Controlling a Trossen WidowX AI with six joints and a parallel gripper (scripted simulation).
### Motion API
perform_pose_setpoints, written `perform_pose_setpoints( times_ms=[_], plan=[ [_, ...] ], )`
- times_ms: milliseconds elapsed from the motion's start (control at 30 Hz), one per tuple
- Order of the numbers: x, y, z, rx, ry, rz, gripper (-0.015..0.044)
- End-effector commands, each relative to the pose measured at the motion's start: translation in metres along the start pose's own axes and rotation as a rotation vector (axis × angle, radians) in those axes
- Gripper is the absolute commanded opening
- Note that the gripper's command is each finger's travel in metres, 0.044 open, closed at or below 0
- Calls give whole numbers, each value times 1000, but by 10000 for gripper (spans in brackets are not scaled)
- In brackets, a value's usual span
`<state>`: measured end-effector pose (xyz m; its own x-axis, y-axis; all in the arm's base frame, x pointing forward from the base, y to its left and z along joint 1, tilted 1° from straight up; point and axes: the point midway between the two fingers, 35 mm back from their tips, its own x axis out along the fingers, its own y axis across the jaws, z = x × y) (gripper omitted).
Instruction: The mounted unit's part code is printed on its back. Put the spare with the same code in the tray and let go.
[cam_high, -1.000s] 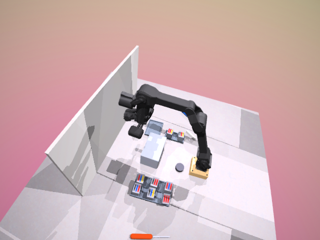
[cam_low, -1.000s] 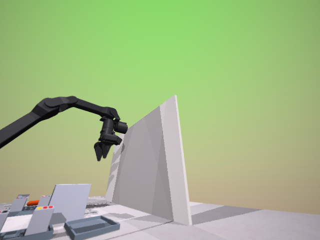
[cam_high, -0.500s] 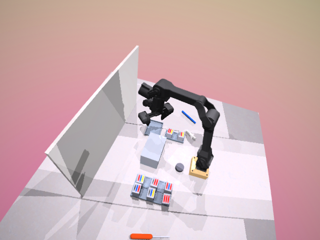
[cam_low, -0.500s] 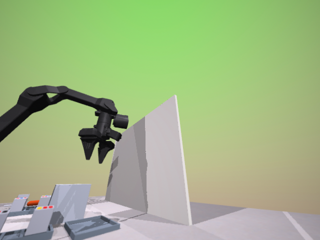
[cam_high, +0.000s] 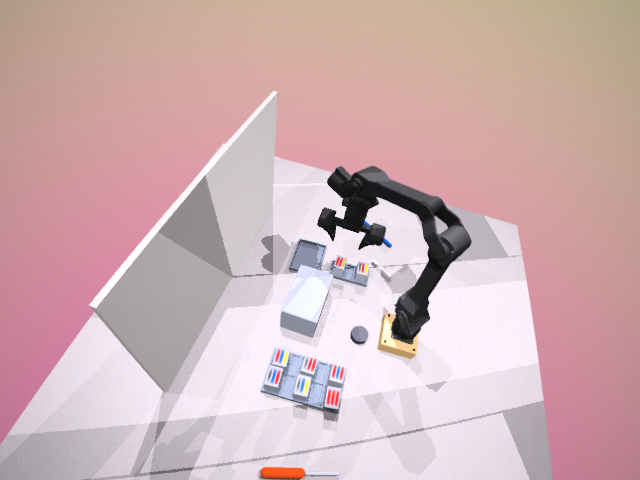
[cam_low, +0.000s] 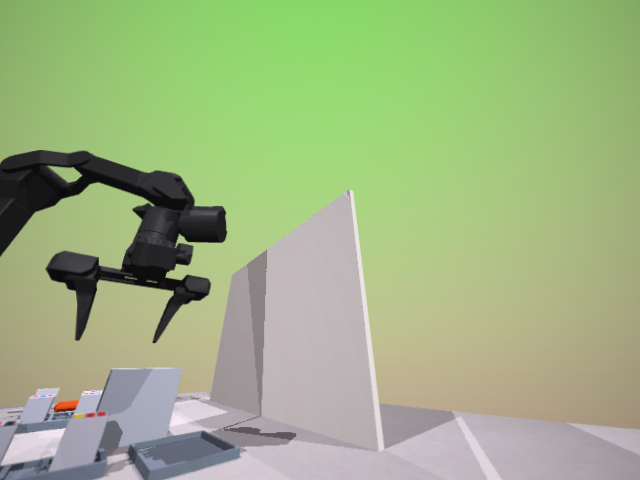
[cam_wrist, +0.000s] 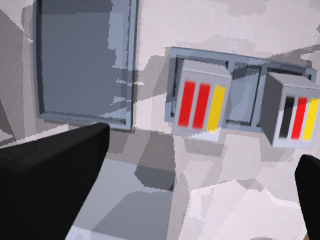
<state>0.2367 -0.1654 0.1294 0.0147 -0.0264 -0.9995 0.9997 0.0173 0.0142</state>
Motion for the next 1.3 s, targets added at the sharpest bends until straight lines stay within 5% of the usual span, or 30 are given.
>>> perform_pose_setpoints(
  times_ms=[0,1267],
  plan=[
    [18,0,-6,7,5,-4,309],
    [82,2,-9,7,6,-4,300]
  ],
)
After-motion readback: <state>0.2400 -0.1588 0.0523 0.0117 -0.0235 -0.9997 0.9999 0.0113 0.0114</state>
